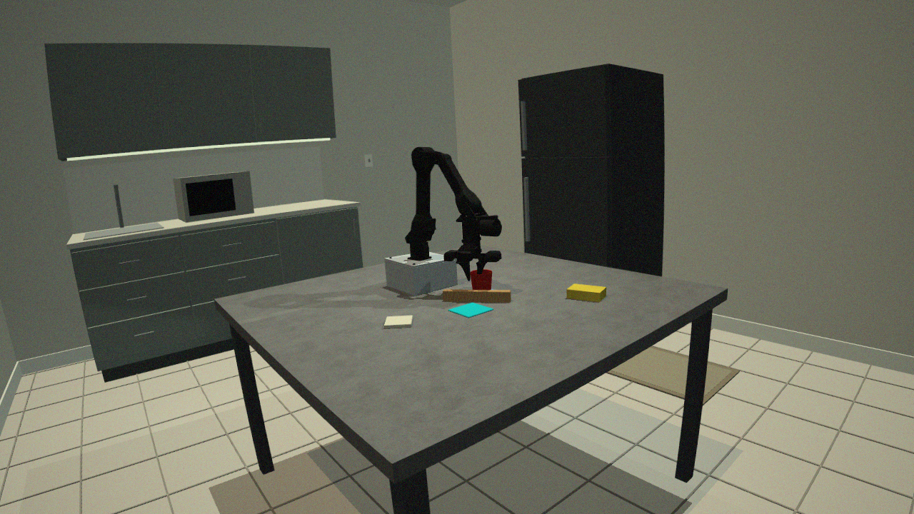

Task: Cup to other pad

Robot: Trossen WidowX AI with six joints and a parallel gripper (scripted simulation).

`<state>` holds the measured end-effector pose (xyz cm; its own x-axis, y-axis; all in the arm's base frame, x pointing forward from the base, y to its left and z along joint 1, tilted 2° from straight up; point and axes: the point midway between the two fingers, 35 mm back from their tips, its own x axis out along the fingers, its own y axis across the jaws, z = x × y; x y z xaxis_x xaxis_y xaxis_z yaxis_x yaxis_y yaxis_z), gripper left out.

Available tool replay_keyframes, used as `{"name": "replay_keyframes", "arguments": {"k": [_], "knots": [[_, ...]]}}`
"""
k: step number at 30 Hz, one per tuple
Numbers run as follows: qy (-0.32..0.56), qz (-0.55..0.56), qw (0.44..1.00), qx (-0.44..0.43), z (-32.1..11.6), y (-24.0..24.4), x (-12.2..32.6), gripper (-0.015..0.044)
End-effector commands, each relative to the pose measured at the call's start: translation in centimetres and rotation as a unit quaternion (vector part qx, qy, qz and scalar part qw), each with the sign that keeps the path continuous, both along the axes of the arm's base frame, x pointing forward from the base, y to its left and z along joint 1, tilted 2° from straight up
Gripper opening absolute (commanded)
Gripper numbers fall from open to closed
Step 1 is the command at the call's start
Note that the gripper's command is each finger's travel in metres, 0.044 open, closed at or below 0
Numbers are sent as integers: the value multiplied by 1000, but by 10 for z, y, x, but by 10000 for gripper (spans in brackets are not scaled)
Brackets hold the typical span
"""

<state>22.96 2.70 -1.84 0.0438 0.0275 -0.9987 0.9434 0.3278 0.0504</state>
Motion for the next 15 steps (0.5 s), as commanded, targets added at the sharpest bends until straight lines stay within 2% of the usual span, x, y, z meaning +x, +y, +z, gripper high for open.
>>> {"name": "replay_keyframes", "arguments": {"k": [1, 8, 12, 15], "knots": [[6, -2, 1000, 1, -8, 0, -4, 148], [6, -2, 1000, 1, -9, 0, -5, 148], [3, 0, 1000, 0, -7, 0, -2, 43], [3, 0, 1000, 0, -7, 0, -2, 23]]}}
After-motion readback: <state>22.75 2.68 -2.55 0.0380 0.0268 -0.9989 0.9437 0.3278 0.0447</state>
